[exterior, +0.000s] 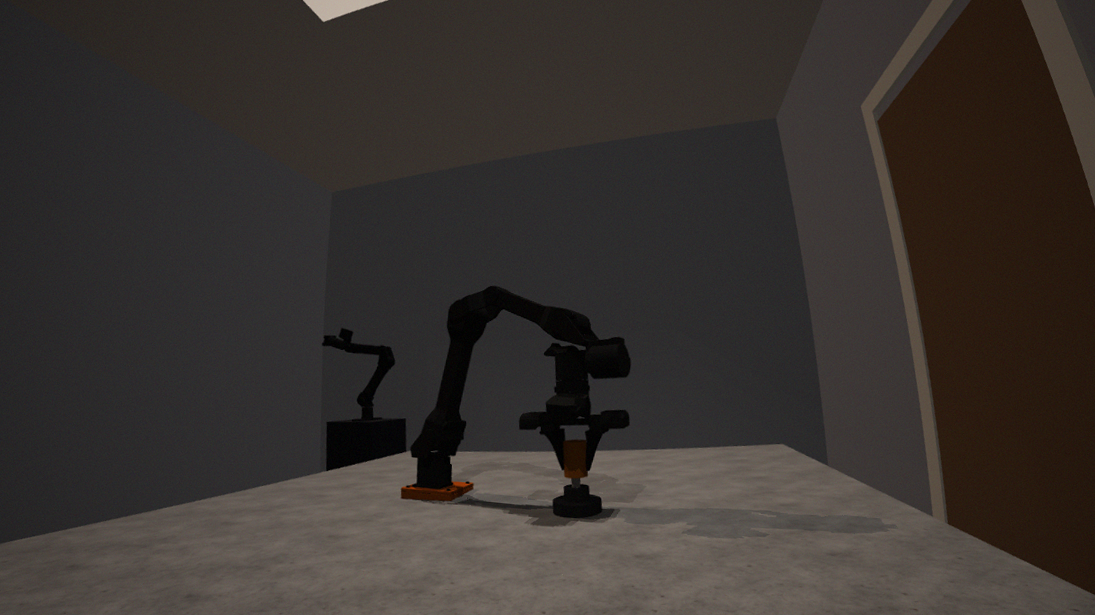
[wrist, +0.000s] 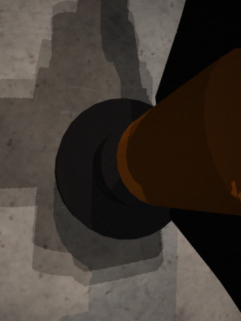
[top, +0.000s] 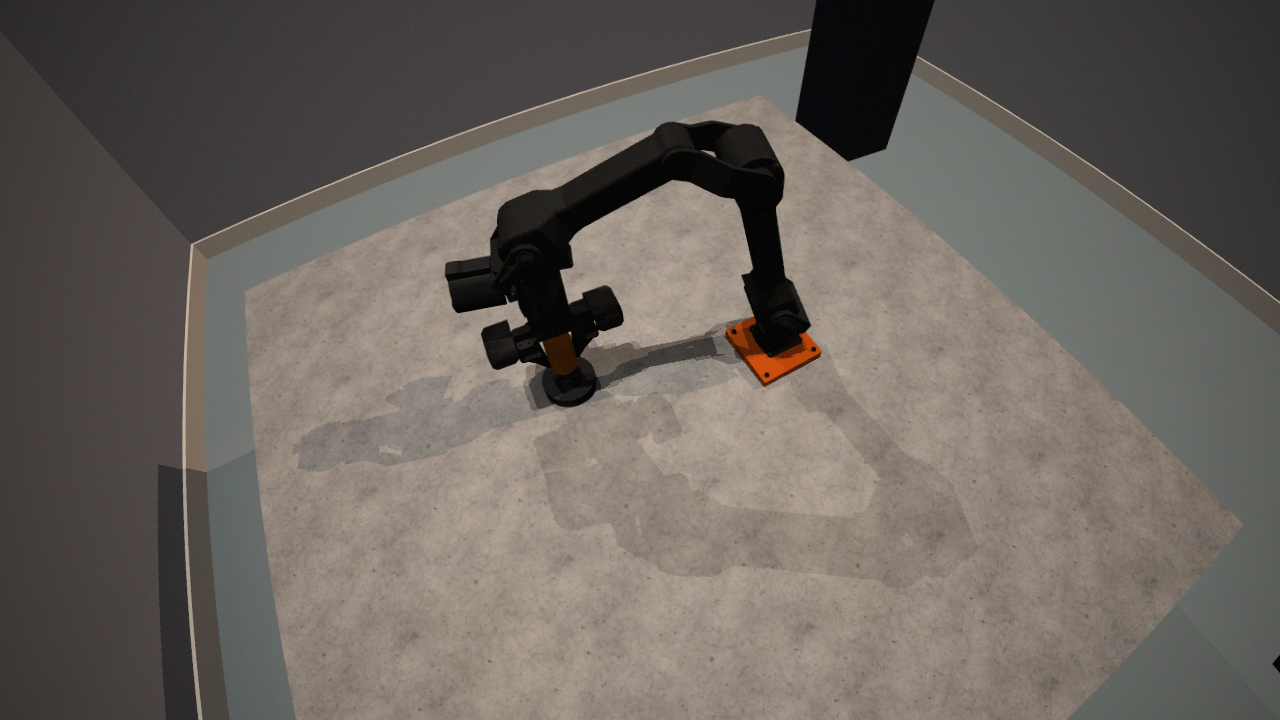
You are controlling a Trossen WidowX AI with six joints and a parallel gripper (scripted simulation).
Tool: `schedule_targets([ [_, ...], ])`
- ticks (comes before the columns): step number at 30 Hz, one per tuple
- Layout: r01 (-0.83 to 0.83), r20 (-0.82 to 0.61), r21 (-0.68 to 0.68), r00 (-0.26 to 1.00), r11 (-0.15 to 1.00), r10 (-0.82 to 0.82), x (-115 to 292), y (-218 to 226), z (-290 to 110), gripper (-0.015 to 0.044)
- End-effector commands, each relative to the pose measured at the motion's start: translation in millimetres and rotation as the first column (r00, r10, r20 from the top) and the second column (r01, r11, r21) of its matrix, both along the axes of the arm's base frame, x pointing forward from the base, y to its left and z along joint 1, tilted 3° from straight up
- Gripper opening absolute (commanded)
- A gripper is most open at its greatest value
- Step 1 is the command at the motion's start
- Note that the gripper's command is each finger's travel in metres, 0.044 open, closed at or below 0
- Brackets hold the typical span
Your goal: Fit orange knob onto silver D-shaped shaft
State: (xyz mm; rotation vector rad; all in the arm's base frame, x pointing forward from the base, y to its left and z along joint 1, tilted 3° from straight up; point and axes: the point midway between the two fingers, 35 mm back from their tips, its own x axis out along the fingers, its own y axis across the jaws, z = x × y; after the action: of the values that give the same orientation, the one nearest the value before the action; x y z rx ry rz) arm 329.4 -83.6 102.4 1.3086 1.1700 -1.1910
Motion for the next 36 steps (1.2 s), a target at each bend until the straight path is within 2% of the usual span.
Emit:
schedule_targets([
  [1, 0.008, 0.003, -0.002, 1.000, 1.000, -0.008, -0.3, -0.7, 0.7, 0.0000],
  [29, 0.008, 0.003, -0.002, 1.000, 1.000, -0.008, -0.9, 0.4, 3.7, 0.0000],
  [36, 0.205, -0.006, 0.009, 0.979, 0.979, -0.205, 0.6, -0.3, 5.3, 0.0000],
])
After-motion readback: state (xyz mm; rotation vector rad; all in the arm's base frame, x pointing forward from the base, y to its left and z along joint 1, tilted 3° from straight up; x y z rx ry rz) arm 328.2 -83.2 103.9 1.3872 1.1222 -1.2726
